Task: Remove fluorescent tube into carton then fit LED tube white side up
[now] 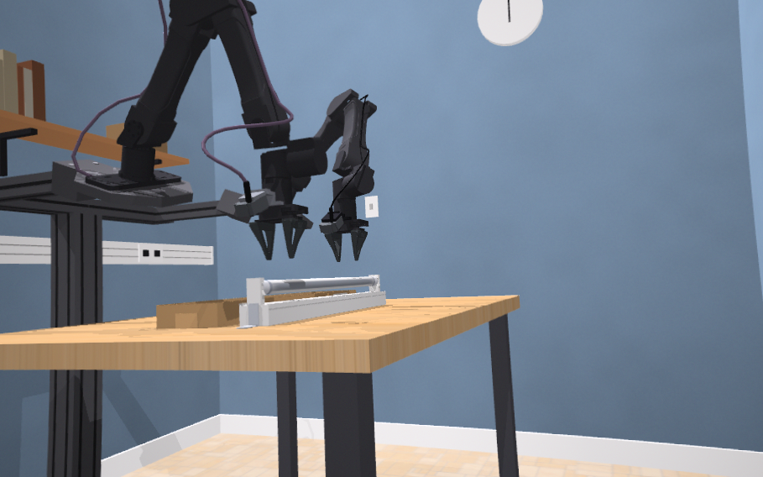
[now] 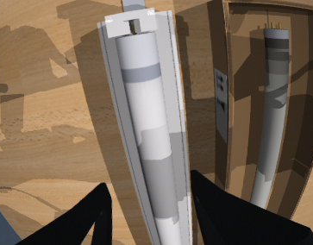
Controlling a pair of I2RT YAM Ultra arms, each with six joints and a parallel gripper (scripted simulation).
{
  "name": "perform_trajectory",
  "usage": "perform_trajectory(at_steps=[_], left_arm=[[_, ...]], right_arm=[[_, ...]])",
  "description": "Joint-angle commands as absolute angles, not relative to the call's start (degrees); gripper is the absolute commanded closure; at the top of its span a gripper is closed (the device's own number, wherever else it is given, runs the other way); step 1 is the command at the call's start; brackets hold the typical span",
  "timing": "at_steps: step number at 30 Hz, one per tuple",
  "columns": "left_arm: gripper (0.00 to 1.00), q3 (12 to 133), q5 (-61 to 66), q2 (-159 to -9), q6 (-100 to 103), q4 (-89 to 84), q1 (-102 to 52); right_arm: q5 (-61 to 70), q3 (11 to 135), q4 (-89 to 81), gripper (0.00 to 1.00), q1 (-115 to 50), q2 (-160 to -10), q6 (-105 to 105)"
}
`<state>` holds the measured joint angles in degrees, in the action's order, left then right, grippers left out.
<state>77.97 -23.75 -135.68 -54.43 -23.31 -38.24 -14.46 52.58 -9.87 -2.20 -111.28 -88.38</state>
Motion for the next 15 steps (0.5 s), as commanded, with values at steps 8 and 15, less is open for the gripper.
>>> perform_trajectory(at_steps=[8, 15], left_arm=[[0.51, 78.6, -23.3, -136.2, -55.2, -24.1, -37.9], [0.51, 75.9, -24.3, -134.3, -56.3, -20.6, -36.9]], right_arm=[[-15.0, 52.8, -9.0, 0.51, -2.4, -112.9, -88.0], [-15.9, 52.2, -8.2, 0.51, -3.9, -113.4, -75.2]])
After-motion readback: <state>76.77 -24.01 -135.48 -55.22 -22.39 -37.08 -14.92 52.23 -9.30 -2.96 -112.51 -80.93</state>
